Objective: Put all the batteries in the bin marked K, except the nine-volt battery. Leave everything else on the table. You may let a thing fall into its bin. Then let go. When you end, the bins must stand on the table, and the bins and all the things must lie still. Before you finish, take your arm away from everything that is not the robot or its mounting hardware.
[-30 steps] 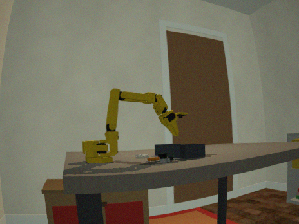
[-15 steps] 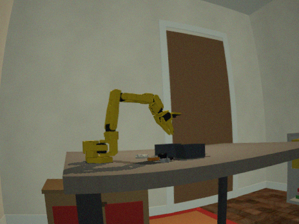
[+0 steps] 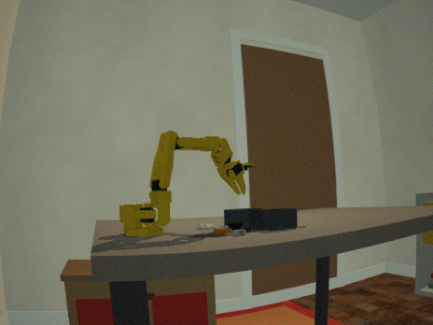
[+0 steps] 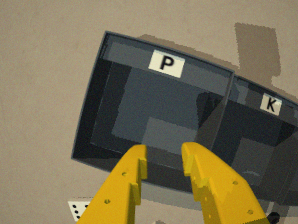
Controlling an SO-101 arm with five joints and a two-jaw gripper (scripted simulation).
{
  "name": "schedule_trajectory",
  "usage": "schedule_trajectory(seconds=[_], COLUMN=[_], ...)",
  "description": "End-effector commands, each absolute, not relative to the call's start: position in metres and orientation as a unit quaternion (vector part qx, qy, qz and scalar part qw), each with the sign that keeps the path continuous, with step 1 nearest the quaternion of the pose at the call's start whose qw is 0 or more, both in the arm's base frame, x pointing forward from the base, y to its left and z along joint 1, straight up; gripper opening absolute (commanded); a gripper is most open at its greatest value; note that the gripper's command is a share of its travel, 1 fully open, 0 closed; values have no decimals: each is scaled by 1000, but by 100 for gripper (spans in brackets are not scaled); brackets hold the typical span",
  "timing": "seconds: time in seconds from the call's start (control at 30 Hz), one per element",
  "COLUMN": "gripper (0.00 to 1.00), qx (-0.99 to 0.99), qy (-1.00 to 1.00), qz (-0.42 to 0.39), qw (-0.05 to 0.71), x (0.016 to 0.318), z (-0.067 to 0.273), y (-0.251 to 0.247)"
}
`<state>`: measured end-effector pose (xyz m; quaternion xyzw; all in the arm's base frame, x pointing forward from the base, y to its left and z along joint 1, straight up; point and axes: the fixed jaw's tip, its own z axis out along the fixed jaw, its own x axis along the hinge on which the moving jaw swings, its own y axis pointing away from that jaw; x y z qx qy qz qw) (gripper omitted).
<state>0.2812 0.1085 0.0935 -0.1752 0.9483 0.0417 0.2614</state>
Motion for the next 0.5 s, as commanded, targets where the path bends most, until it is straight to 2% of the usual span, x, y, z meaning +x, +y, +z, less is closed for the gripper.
schedule_trajectory(seconds=[0.0,0.47], gripper=[7,7], qx=[-175,-176], qy=[940,943], qz=[49,48], qw=[287,280], x=[285,287], z=[108,104], y=[113,114])
